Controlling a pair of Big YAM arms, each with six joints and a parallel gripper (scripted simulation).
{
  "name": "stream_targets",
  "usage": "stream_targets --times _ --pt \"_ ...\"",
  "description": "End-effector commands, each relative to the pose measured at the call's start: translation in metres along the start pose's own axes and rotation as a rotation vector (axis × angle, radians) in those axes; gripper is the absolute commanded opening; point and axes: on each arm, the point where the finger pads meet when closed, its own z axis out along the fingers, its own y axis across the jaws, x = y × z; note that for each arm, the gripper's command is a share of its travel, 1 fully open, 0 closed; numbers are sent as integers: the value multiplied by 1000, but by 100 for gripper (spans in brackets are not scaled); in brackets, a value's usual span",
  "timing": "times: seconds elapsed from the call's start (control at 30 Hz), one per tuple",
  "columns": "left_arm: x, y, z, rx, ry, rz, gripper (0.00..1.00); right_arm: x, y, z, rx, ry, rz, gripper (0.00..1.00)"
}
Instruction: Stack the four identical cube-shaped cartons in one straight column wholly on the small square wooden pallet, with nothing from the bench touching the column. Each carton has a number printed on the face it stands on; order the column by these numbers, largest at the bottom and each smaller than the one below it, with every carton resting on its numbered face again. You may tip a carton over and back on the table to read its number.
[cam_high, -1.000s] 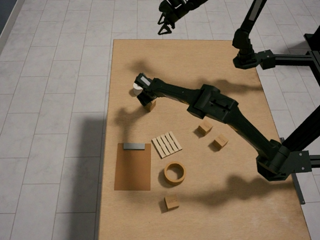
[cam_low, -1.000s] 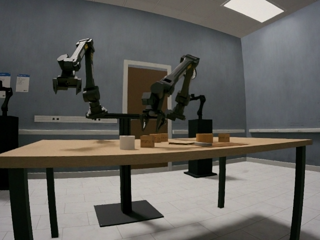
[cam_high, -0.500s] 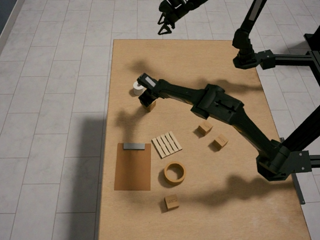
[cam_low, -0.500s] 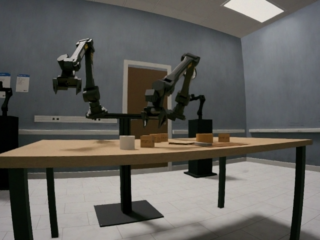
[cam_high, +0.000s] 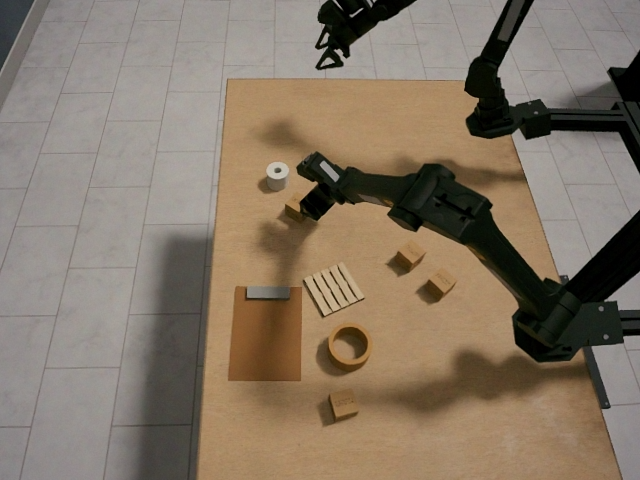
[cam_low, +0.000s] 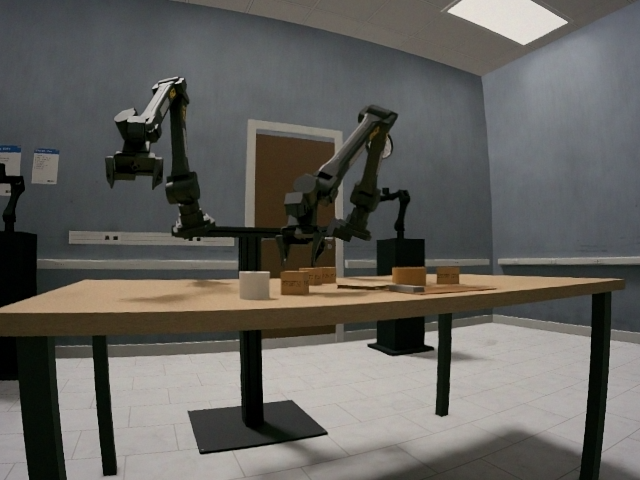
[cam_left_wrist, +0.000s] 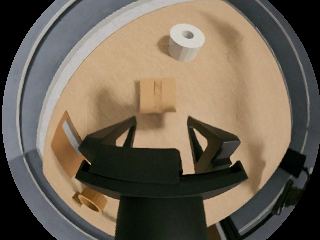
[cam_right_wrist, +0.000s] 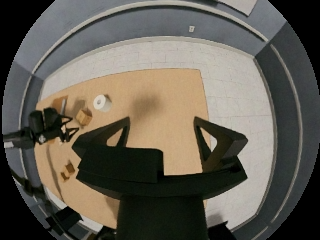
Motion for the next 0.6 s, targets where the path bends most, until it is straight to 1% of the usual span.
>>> stream_targets --times 0.0,0.07,0.1,0.17,0.23,0.4,0.57 --pt "-18 6 -6 -8 -40 -31 79 -13 -1 -1 0 -18 -14 100" --pt "-18 6 -6 -8 -40 -31 79 -13 -1 -1 0 -18 -14 100" --pt "-24 19 -1 -18 -38 -47 79 -13 -1 -1 0 -18 -14 100" --pt "-24 19 -1 -18 -38 -47 79 -13 -1 -1 0 -18 -14 100" --pt "-13 14 10 -10 -9 -34 79 -13 -1 -1 0 -18 -14 100" --pt "-16 16 18 -9 -8 -33 79 -13 -1 -1 0 -18 -14 100" --pt "-21 18 25 -14 -29 -34 79 -13 -1 -1 0 -18 -14 100"
